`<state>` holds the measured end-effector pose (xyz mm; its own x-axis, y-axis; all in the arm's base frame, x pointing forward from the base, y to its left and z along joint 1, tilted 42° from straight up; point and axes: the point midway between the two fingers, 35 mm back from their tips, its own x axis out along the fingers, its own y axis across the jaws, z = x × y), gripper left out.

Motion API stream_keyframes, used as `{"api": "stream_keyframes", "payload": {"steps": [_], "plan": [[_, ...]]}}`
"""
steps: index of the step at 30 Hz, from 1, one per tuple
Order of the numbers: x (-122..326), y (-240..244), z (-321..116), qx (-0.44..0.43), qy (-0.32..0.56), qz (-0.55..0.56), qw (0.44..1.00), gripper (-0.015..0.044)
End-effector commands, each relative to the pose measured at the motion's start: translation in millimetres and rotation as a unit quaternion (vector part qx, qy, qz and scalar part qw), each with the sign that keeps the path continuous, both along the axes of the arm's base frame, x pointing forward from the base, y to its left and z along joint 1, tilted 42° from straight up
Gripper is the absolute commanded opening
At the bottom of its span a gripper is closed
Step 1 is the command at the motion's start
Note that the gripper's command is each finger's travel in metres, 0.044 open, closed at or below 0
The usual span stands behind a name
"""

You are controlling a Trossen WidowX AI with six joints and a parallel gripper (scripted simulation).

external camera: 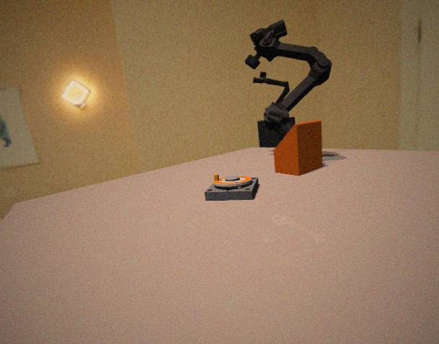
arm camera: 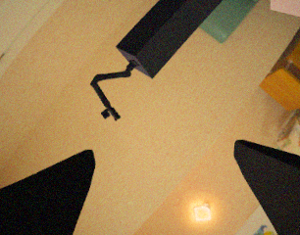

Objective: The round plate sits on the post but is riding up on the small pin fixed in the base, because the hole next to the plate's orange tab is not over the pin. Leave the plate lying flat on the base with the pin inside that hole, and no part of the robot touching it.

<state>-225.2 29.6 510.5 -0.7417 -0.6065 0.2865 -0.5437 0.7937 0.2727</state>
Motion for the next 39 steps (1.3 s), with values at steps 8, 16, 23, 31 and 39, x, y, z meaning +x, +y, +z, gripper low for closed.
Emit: {"api": "stream_keyframes", "payload": {"steps": [8,16,23,31,39], "plan": [[82,-88,38,0.1,0.186,0.037,0.977,0.019],[195,-169,40,0.209,0.4,0.088,0.888,0.0],[300,-212,15,0.253,0.563,0.138,0.775,0.0],[406,-230,-39,0.279,0.747,0.147,0.586,0.0],[501,-219,-123,0.263,0.858,0.178,0.404,0.0]]}}
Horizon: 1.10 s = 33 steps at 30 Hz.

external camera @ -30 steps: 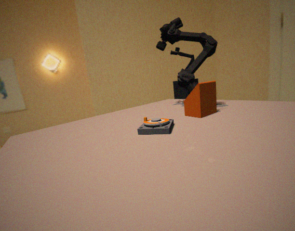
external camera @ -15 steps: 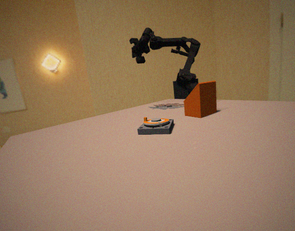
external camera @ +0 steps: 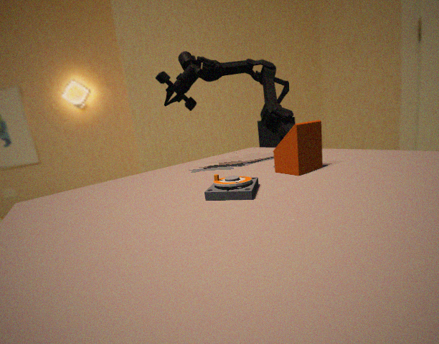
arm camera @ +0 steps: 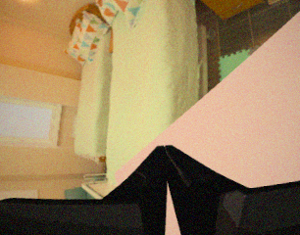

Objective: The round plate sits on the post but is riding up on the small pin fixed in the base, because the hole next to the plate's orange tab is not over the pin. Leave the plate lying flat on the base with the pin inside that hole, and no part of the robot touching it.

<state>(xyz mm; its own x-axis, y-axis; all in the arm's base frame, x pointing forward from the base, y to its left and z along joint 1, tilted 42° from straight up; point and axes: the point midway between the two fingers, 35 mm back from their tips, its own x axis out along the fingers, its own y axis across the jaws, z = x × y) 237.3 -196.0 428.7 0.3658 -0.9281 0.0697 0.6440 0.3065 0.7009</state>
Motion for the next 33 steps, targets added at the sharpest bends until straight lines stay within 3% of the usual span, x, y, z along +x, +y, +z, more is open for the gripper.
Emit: {"api": "stream_keyframes", "payload": {"steps": [1,6,12,17,19,25,33], "plan": [[50,10,-56,0.022,0.14,0.048,0.989,0.0],[91,28,-123,0.039,0.303,0.098,0.947,0.0],[117,57,-204,0.048,0.485,0.157,0.859,0.0],[116,96,-293,0.047,0.674,0.217,0.704,0.0],[113,103,-306,0.046,0.701,0.225,0.675,0.0],[69,144,-387,0.034,0.871,0.268,0.41,0.0],[64,145,-389,0.034,0.875,0.269,0.401,0.0]]}}
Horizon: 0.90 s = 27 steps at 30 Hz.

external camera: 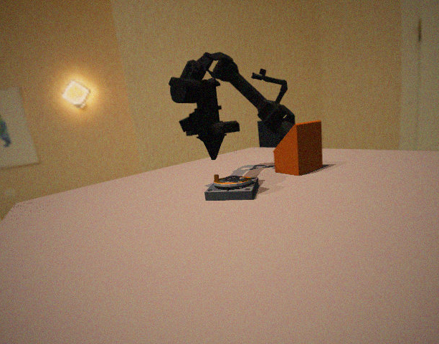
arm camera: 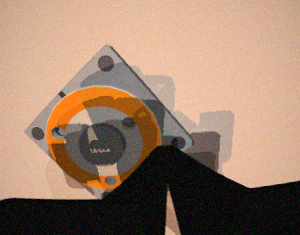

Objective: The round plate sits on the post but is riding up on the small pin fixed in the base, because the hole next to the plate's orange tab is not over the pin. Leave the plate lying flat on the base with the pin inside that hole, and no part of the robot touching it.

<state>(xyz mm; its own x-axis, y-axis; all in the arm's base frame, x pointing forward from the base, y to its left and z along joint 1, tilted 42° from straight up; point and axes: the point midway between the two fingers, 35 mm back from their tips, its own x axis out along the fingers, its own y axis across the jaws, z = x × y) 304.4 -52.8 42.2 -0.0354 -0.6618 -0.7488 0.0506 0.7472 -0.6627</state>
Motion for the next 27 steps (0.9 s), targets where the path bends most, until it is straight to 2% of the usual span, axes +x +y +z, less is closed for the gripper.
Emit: {"api": "stream_keyframes", "payload": {"steps": [1,13,27], "plan": [[-4,1,-2,0.001,0.016,0.006,1.0,0.0],[-8,-30,-37,0.0,0.016,0.006,1.0,0.0],[2,-29,-40,0.0,0.016,0.006,1.0,0.0]]}}
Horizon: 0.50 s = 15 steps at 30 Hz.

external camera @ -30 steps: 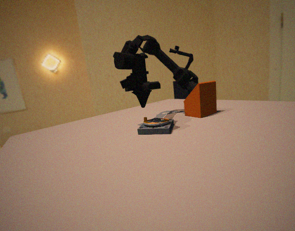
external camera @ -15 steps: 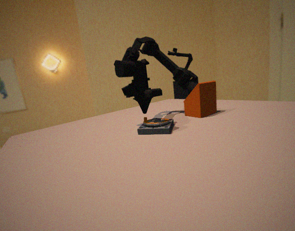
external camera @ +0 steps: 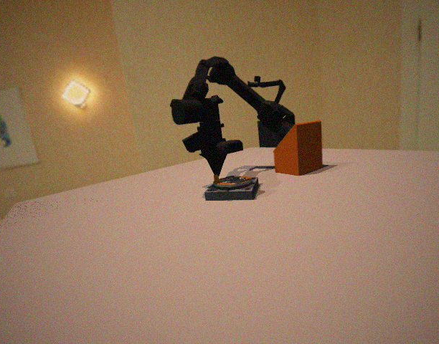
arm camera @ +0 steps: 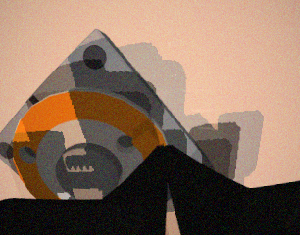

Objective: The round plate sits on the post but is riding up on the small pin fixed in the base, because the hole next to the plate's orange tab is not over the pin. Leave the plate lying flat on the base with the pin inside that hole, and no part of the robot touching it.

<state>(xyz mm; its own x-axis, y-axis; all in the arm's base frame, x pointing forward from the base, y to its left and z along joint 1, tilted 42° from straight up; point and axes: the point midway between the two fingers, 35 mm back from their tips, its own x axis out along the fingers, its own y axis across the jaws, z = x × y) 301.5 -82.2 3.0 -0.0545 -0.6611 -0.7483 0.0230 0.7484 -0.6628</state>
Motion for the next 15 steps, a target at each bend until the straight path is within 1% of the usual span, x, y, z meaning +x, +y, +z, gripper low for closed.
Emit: {"api": "stream_keyframes", "payload": {"steps": [1,15], "plan": [[7,0,-1,-0.001,-0.001,0.002,1.0,0.0],[21,7,-9,-0.001,-0.001,0.002,1.0,0.0]]}}
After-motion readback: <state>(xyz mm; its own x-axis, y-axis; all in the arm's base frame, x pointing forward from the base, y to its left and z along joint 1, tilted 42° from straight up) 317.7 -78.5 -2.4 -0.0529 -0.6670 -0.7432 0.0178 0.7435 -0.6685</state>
